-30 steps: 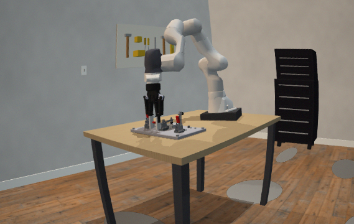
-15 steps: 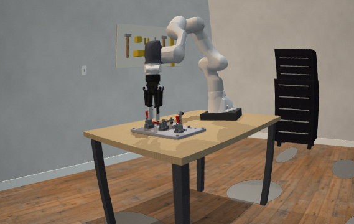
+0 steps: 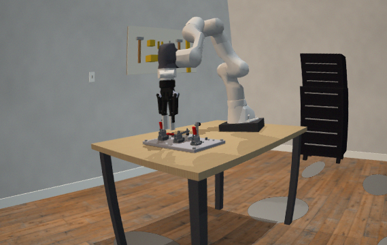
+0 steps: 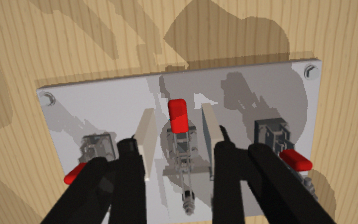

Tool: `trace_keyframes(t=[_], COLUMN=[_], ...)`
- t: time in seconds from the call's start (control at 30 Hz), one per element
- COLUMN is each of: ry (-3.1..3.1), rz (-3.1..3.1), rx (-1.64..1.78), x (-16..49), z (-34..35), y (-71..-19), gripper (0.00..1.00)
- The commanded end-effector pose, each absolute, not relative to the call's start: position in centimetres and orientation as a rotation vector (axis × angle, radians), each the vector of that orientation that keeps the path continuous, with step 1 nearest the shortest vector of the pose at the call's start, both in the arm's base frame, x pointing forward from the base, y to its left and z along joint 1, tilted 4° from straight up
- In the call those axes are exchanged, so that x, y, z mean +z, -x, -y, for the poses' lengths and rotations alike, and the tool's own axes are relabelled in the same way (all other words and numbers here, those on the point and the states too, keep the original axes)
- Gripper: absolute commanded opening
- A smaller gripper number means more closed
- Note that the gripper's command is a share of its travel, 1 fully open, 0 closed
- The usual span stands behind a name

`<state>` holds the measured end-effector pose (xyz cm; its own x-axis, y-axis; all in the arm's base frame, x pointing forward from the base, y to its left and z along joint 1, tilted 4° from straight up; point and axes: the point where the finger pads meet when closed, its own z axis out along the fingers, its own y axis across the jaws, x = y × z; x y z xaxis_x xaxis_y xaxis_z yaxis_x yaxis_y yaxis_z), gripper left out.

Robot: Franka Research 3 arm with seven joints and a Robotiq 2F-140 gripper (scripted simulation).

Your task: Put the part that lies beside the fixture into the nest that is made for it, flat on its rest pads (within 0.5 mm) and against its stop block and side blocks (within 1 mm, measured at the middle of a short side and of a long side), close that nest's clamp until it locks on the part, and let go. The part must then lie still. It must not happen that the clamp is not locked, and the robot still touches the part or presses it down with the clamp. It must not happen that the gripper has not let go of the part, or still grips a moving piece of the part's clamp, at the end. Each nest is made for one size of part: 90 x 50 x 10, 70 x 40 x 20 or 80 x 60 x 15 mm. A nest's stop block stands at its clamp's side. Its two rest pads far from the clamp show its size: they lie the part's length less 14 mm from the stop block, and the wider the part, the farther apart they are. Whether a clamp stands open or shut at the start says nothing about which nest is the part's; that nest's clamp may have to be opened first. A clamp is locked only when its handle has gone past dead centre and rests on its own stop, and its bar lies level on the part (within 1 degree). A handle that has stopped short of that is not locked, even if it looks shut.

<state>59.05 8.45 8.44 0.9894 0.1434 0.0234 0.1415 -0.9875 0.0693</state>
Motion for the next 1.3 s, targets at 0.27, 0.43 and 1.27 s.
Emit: trace_keyframes(t=[0.27, 0.43, 1.27], ry=[-3.068, -3.068, -3.068], rz=[-0.227, -0.227, -0.227], rx=[0.041, 0.041, 0.041], x=[8.58, 8.58, 8.58], z=[-8.49, -8.49, -8.50], y=[-59.05, -59.05, -59.04], gripper=[0.00, 0.00, 0.00])
